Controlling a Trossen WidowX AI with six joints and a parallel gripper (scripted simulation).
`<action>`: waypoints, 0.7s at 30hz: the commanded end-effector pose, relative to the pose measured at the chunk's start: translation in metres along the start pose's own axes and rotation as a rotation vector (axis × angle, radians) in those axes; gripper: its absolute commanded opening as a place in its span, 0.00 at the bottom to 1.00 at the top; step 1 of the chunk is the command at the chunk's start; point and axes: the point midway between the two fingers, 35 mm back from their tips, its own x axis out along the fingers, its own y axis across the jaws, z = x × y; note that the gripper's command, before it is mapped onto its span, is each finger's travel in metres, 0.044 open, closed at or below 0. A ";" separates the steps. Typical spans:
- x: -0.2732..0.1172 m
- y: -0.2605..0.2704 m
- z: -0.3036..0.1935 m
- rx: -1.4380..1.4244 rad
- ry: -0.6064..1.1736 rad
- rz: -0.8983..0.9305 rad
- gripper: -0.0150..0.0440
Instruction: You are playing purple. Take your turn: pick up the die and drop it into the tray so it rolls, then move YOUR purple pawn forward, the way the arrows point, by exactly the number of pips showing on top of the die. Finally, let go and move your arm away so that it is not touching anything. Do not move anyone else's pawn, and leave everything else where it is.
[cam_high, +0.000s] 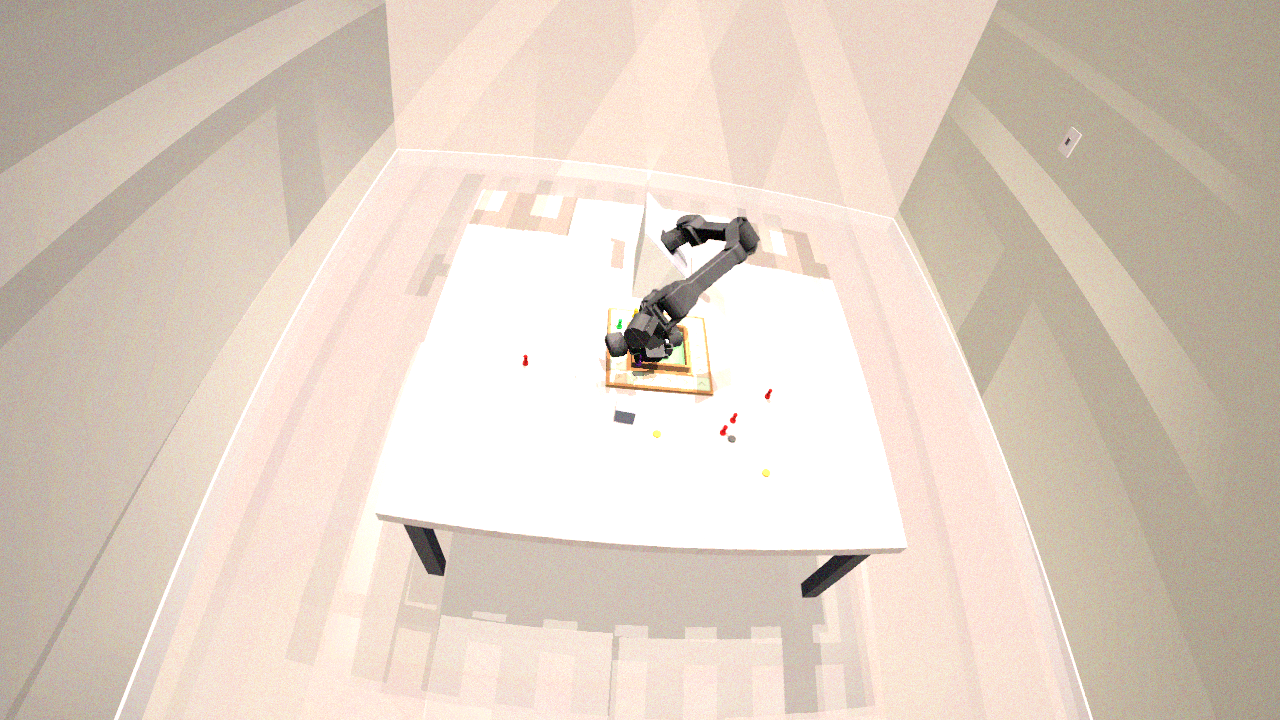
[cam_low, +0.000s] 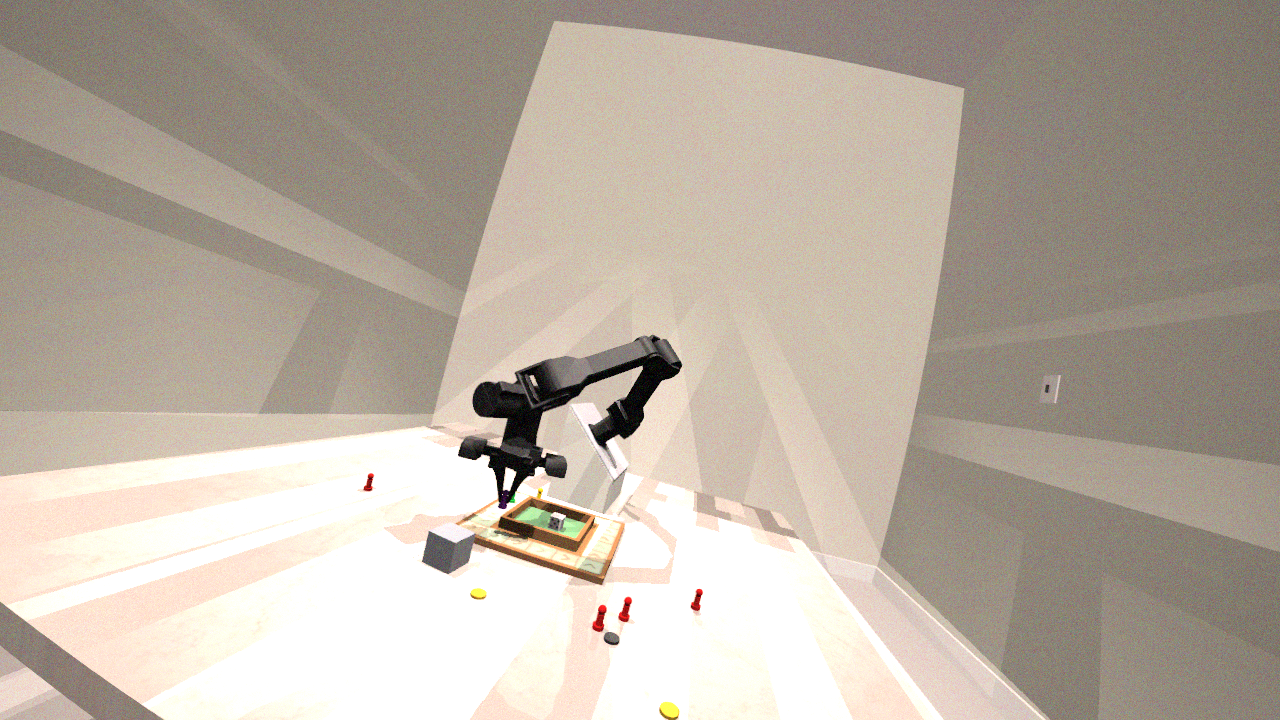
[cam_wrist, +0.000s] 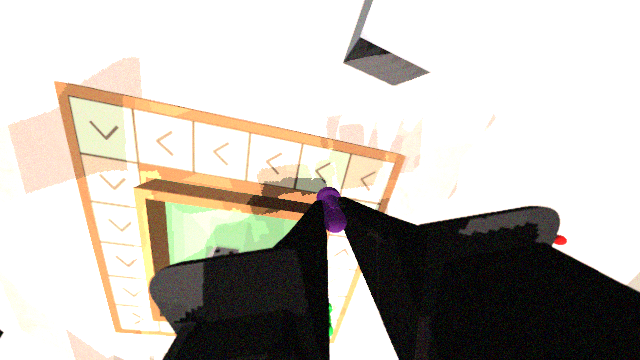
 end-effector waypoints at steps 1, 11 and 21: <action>0.008 -0.001 0.003 0.010 -0.008 0.004 0.25; 0.037 -0.001 0.004 0.010 -0.009 0.005 0.25; 0.047 -0.001 0.004 0.010 -0.009 0.006 0.25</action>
